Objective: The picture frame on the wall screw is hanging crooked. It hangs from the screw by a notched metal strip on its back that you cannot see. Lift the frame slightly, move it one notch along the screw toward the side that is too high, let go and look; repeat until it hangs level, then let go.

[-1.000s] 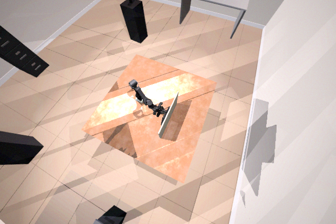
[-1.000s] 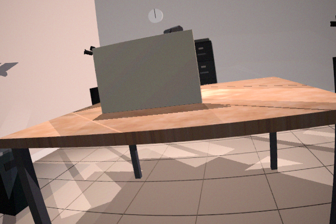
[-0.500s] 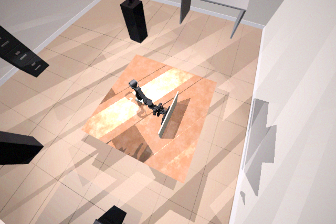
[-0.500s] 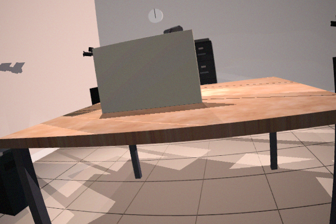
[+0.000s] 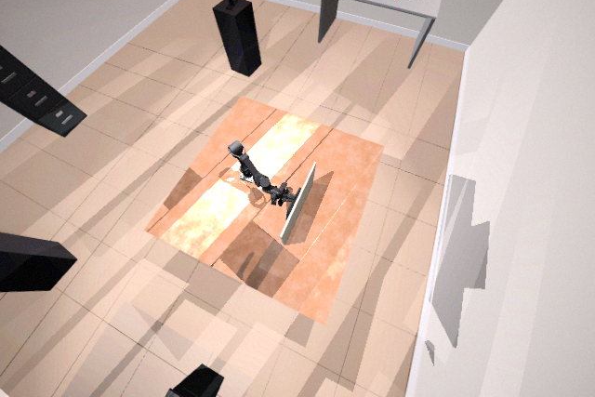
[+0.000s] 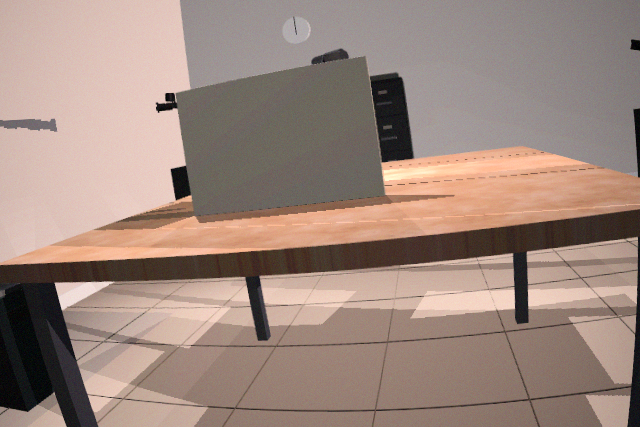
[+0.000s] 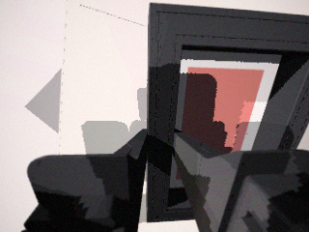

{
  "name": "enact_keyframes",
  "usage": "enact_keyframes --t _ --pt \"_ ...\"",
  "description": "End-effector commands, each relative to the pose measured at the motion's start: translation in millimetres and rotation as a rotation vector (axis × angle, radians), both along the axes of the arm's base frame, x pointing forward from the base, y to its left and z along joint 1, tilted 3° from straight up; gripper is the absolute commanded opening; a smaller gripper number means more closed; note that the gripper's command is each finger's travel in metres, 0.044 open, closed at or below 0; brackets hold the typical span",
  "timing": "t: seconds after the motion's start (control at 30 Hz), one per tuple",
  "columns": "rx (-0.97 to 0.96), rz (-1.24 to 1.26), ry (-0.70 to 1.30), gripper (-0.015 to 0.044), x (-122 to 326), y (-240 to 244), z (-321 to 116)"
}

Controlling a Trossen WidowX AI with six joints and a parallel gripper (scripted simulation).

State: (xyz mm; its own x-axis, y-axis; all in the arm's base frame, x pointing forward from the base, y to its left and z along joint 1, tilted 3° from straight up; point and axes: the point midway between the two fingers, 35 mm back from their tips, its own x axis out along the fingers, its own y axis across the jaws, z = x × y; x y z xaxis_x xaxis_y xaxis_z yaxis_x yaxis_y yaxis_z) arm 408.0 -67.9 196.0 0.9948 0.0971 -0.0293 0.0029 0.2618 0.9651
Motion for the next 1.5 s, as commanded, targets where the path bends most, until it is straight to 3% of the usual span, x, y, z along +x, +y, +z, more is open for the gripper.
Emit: enact_keyframes --t 0.0,1.47 --pt "0.022 0.001 0.002 0.0000 0.0 -0.2 -0.2" --pt "0.256 -0.005 0.026 0.0000 -0.1 -1.1 -0.9"
